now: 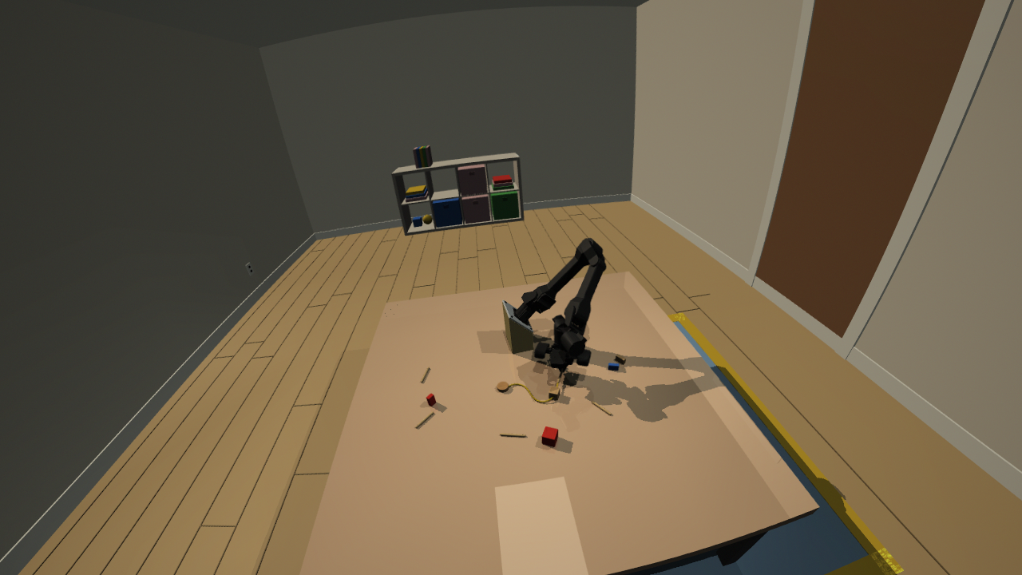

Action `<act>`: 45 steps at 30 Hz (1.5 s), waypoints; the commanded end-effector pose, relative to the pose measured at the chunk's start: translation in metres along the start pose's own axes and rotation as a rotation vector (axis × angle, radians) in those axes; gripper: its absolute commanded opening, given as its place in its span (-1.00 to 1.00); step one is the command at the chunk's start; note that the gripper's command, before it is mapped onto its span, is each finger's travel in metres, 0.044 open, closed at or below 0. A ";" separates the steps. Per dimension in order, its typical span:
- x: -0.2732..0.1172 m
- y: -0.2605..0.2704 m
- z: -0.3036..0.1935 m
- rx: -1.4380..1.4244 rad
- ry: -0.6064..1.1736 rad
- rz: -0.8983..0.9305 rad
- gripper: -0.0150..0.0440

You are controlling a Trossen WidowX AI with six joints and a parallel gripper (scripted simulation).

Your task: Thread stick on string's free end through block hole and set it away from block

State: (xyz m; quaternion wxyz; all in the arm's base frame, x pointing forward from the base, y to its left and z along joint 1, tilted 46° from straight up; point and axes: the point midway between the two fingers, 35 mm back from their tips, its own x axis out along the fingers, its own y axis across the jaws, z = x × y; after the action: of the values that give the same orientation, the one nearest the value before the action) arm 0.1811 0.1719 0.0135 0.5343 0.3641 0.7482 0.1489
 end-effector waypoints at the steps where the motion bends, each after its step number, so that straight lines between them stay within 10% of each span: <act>1: -0.001 -0.001 -0.003 0.006 0.003 -0.002 -0.49; 45: 0.012 0.000 -0.015 0.001 0.003 0.000 -0.49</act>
State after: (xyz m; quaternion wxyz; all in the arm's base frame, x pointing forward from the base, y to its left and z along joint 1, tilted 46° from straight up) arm 0.1680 0.1812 0.0123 0.5344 0.3668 0.7470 0.1480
